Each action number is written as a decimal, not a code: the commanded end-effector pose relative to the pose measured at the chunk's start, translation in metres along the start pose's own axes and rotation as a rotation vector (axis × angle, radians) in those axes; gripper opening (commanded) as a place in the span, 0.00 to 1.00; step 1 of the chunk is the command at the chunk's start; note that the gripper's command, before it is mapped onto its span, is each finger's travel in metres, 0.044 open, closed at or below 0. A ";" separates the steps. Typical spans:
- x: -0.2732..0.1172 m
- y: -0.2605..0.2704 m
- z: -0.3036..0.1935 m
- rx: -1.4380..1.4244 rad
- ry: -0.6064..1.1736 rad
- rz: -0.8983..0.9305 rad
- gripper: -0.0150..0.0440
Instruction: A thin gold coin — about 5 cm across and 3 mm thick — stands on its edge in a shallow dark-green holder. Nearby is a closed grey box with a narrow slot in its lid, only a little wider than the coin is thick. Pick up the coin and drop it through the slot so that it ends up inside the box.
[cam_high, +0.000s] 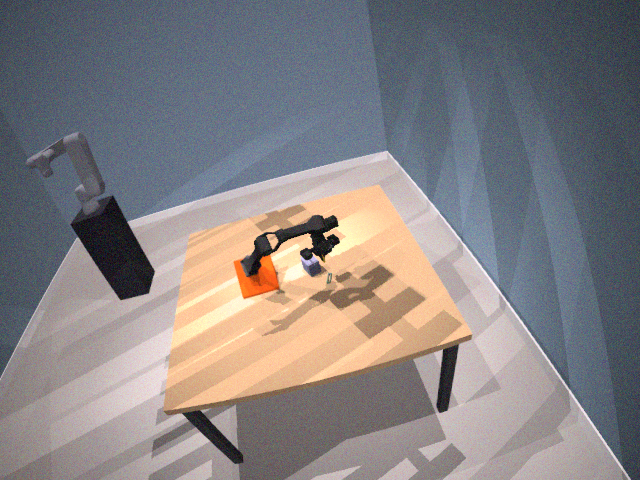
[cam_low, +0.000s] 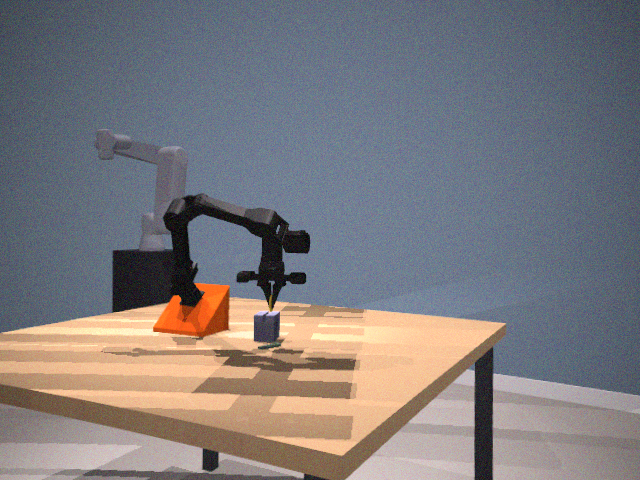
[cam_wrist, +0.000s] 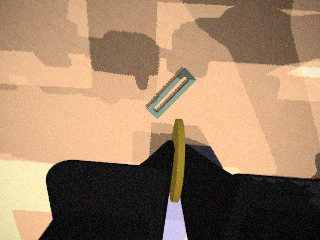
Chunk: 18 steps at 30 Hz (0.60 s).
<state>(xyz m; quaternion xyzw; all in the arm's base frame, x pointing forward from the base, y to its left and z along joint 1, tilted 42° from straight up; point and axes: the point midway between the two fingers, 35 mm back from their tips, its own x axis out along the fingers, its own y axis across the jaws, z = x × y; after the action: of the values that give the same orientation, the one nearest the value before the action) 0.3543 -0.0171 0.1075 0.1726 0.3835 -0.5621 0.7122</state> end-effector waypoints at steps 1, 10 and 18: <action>-0.001 -0.001 -0.009 0.003 0.005 0.005 0.25; -0.002 -0.006 -0.032 0.002 0.008 0.006 0.25; -0.002 -0.013 -0.052 0.001 0.009 0.005 0.25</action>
<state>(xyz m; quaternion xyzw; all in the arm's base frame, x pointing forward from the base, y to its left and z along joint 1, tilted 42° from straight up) 0.3275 0.0110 0.0807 0.1735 0.3857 -0.5608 0.7118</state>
